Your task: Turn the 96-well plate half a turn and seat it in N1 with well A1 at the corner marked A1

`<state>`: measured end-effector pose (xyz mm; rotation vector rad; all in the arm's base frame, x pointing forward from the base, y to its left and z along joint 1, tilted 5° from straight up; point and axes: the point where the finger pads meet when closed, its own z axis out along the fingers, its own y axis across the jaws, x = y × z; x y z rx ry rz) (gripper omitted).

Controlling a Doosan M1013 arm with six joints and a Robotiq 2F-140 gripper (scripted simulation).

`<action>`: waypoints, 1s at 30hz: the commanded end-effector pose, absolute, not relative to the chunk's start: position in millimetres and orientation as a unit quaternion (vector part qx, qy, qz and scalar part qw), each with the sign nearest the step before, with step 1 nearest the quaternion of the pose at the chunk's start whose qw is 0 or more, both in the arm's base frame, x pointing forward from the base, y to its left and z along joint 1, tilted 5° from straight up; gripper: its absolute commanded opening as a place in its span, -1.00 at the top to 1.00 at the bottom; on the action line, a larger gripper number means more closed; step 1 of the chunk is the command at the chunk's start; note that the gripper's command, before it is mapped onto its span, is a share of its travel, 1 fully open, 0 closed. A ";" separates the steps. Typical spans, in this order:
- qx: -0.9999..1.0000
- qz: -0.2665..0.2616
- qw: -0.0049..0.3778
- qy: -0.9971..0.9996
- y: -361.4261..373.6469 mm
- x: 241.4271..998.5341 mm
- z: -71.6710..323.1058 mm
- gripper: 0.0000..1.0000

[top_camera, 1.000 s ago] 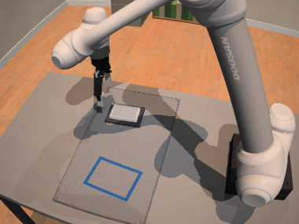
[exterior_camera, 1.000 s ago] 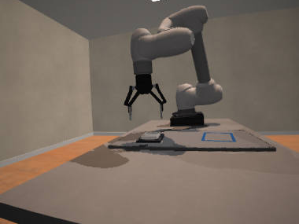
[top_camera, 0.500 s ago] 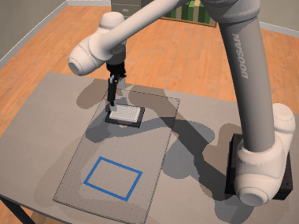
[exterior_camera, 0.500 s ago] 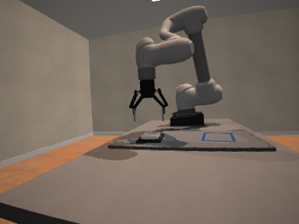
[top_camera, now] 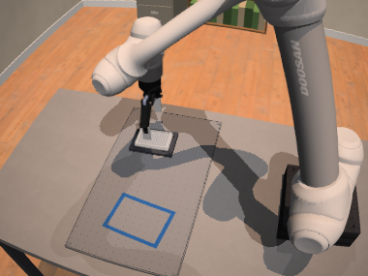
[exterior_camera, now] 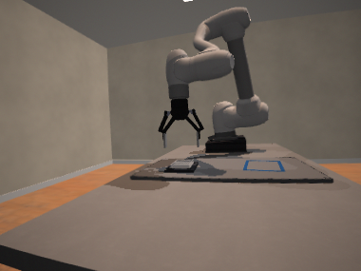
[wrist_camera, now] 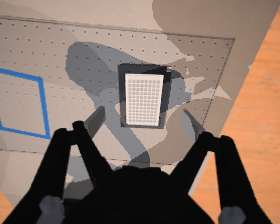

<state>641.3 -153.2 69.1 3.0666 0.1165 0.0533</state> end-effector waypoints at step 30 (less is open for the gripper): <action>0.998 0.017 0.036 0.038 -156.0 642.8 29.4 -1.00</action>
